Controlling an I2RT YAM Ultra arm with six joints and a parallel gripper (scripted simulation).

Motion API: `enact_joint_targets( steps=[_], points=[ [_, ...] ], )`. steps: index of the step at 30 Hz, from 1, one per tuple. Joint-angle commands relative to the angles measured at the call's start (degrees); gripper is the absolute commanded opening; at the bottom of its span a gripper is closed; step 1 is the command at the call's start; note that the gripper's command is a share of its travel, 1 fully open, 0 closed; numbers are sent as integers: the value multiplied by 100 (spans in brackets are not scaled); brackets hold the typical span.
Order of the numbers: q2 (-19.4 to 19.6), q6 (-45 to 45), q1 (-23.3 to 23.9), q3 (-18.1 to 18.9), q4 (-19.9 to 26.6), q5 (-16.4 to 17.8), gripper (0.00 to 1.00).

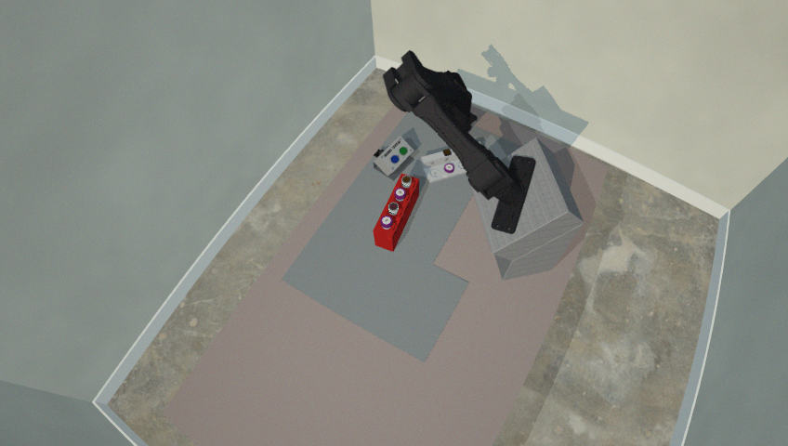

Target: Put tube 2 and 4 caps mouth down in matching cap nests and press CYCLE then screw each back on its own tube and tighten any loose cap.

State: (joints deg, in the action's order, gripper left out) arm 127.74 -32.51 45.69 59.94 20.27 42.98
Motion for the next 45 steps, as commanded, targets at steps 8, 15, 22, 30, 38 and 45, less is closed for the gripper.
enact_joint_targets(
  steps=[8, 15, 22, 30, 38, 45],
  points=[
    [-686, 1358, -912, 119, -246, -129, 0],
    [-934, 2186, -1559, 474, -188, -294, 0],
    [-1021, 2900, -2148, 1042, 13, -493, 0],
    [-980, 3380, -2564, 1623, 260, -658, 0],
    [-981, 3380, -2564, 1622, 259, -657, 0],
    [-988, 3317, -2508, 1631, 313, -634, 0]
  ],
)
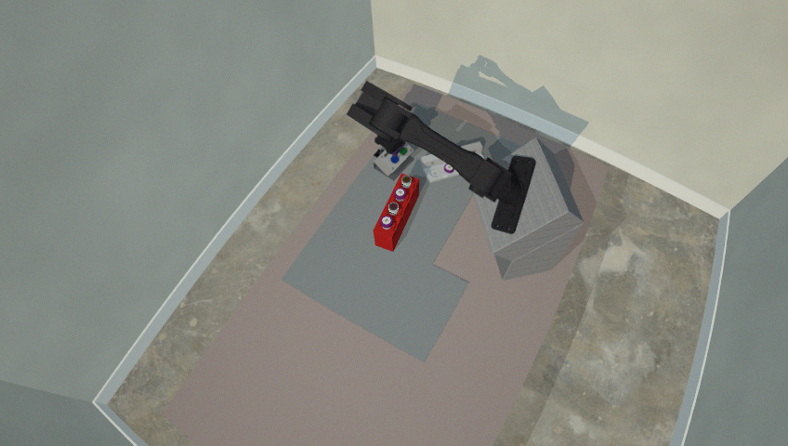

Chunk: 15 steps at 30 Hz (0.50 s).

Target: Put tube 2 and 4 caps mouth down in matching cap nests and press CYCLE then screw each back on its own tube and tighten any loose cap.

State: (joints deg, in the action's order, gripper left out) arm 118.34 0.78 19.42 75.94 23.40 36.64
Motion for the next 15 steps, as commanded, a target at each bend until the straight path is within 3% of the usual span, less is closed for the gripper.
enact_joint_targets(
  steps=[1, 15],
  points=[
    [-48, -12, 119, 31, 0, -1, 0],
    [-56, -49, 151, 43, 42, 13, 0]
  ],
)
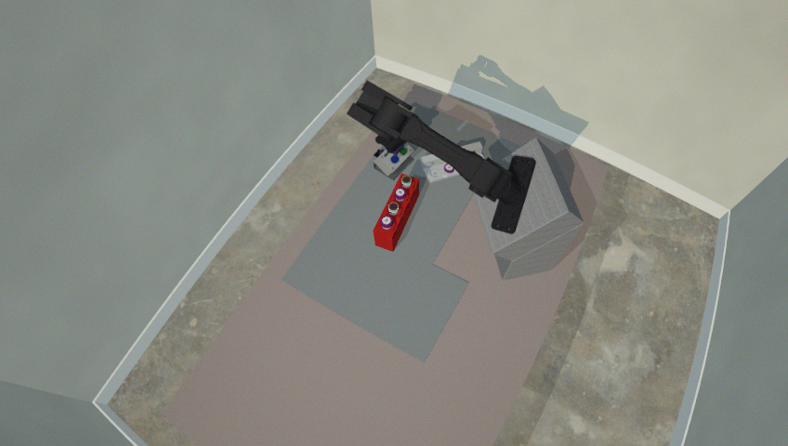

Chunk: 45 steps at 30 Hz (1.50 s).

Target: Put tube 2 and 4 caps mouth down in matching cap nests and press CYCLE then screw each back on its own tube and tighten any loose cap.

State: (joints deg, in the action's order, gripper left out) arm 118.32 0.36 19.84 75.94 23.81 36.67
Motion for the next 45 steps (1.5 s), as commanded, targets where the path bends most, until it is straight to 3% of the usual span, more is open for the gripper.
enact_joint_targets(
  steps=[1, 20, 28, 45],
  points=[
    [-54, -8, 110, 43, 1, 11, 0],
    [-63, -47, 144, 106, 96, 24, 0],
    [174, 126, -8, 129, -220, -39, 0],
    [168, 133, -15, 102, -245, -41, 0]
  ],
)
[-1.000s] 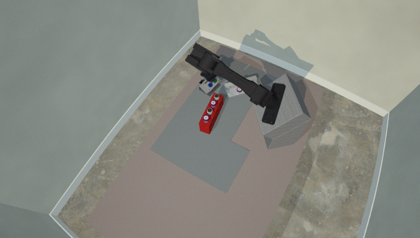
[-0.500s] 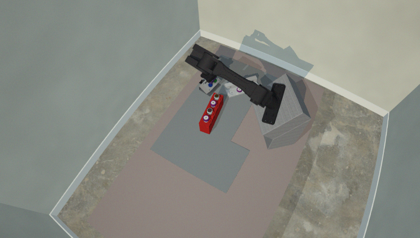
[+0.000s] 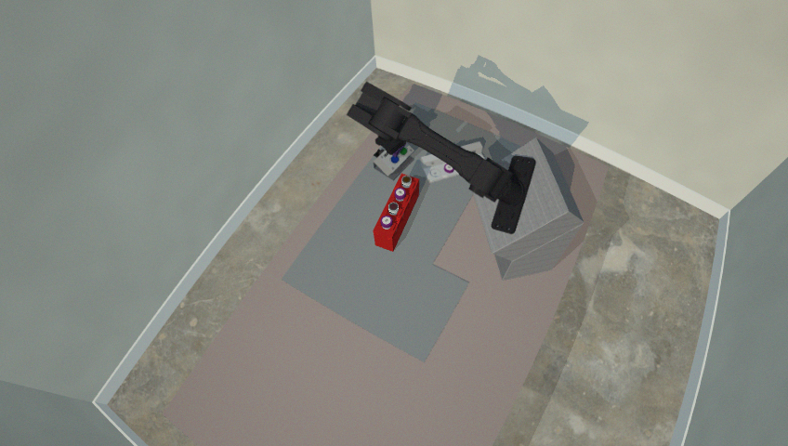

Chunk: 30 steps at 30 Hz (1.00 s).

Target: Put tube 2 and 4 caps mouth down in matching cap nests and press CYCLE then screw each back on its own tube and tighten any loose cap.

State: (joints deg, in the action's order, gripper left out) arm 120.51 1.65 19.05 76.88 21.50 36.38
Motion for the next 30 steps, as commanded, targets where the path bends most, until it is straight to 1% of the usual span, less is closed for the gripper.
enact_joint_targets(
  steps=[1, 30],
  points=[
    [-52, 6, 63, 1, -20, -14, 0],
    [-84, 48, 25, -68, -82, -29, 0]
  ],
)
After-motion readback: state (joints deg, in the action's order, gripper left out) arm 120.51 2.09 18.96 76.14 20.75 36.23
